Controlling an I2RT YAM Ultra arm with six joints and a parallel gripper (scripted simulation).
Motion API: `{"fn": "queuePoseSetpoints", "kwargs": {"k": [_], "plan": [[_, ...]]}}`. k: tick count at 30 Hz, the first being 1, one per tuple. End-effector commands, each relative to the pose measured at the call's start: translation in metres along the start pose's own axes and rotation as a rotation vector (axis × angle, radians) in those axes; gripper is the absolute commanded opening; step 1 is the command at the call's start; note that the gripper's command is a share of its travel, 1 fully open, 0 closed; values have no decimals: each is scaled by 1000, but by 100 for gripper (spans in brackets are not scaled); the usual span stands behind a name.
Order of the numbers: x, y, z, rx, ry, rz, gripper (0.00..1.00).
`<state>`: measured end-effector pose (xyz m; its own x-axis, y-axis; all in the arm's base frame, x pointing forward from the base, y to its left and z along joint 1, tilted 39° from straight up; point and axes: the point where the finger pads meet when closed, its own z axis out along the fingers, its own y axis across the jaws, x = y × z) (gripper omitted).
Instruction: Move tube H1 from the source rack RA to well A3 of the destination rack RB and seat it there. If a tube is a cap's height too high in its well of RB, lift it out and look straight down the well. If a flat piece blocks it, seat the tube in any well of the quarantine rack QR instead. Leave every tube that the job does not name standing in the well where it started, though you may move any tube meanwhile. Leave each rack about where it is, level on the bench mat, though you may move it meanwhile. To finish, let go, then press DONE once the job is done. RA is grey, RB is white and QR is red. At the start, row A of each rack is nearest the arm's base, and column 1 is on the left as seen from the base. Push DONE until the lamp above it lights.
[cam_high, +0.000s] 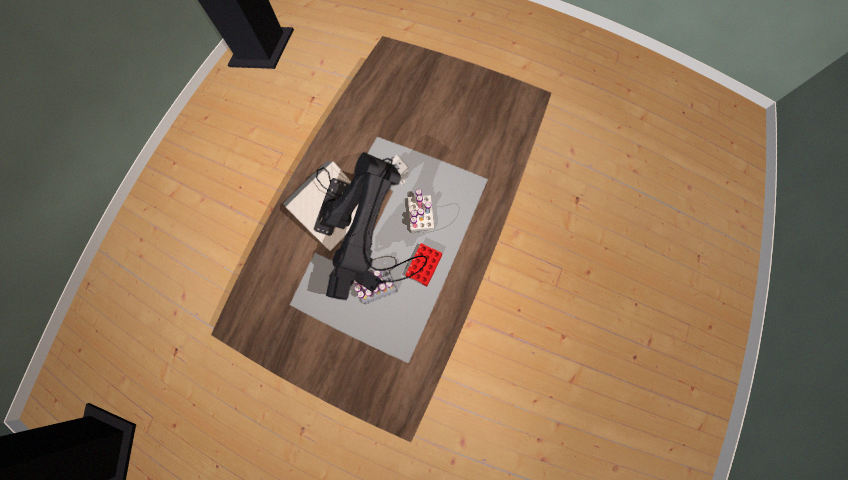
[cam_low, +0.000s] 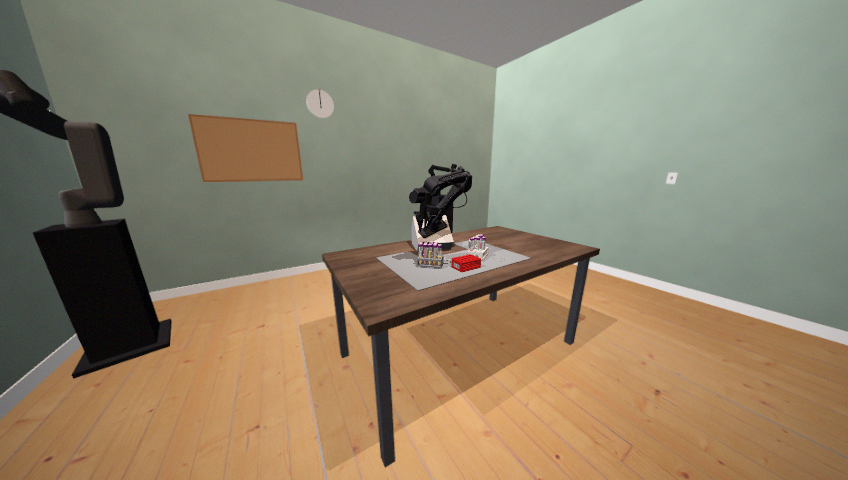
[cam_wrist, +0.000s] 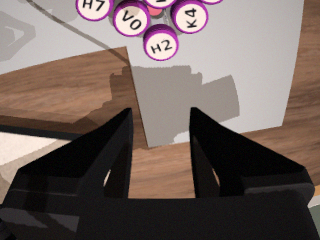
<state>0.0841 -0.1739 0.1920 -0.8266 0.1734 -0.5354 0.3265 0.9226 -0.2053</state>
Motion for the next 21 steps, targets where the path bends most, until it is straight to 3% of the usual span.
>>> {"fn": "queuePoseSetpoints", "kwargs": {"k": [1, 4, 8, 10, 21], "plan": [[-13, -2, -6, -81, -105, -132, 30], [-9, -13, -6, -80, -106, -131, 30], [-11, -12, -8, -80, -106, -131, 30], [-14, -9, -15, -50, -111, -151, 30], [-14, -9, -17, -50, -110, -151, 30]]}}
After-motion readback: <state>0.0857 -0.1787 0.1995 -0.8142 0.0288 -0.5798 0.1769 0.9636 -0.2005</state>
